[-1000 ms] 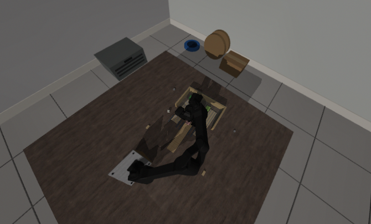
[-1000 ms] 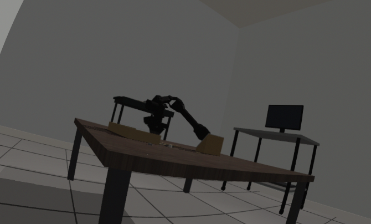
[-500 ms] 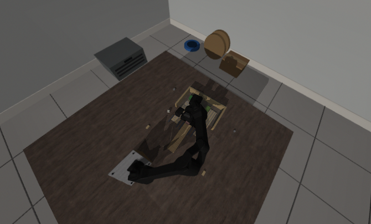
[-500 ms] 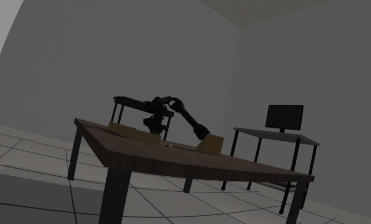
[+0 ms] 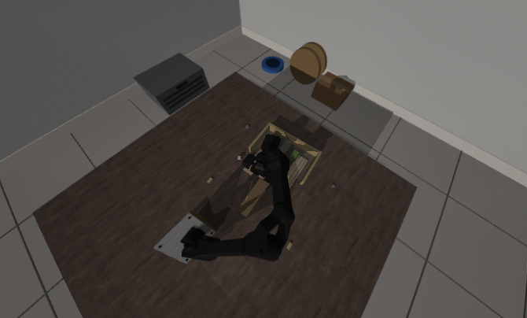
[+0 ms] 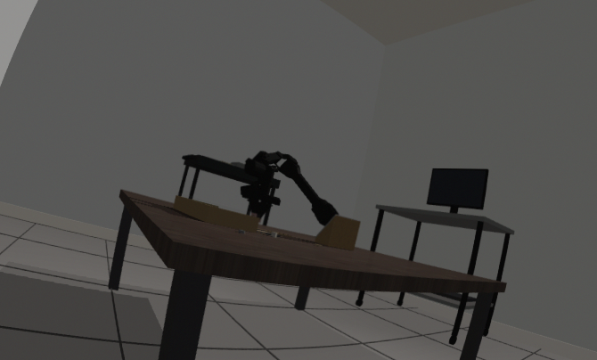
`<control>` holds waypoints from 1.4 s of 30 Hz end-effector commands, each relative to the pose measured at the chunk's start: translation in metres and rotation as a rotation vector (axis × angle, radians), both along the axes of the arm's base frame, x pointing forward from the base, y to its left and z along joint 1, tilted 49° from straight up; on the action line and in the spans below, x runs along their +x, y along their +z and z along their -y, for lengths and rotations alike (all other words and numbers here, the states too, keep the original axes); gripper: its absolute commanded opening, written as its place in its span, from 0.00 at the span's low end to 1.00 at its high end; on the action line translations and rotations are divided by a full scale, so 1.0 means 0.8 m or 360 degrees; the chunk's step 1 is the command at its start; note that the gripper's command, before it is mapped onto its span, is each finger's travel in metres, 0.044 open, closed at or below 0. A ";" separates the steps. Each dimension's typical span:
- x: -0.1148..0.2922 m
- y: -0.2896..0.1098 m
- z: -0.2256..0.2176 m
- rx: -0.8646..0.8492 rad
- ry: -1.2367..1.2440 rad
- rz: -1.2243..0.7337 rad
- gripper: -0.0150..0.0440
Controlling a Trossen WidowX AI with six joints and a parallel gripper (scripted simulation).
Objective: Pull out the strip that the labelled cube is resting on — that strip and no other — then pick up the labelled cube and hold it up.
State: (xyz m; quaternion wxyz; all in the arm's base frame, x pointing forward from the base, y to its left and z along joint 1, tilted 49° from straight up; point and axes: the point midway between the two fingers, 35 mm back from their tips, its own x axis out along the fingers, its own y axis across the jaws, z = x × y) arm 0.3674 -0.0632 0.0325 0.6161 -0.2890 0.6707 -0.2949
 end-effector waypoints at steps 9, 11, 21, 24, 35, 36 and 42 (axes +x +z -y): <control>-0.042 0.009 -0.024 0.0003 0.0009 -0.0015 0.25; -0.051 0.008 -0.026 0.0003 0.0009 -0.0015 0.25; -0.085 0.005 -0.032 0.0004 0.0009 -0.0018 0.25; -0.083 0.014 -0.044 0.0005 0.0010 -0.0018 0.25; -0.082 0.034 -0.066 0.0006 0.0009 -0.0018 0.25; -0.082 0.034 -0.066 0.0006 0.0009 -0.0018 0.25; -0.082 0.034 -0.066 0.0006 0.0009 -0.0018 0.25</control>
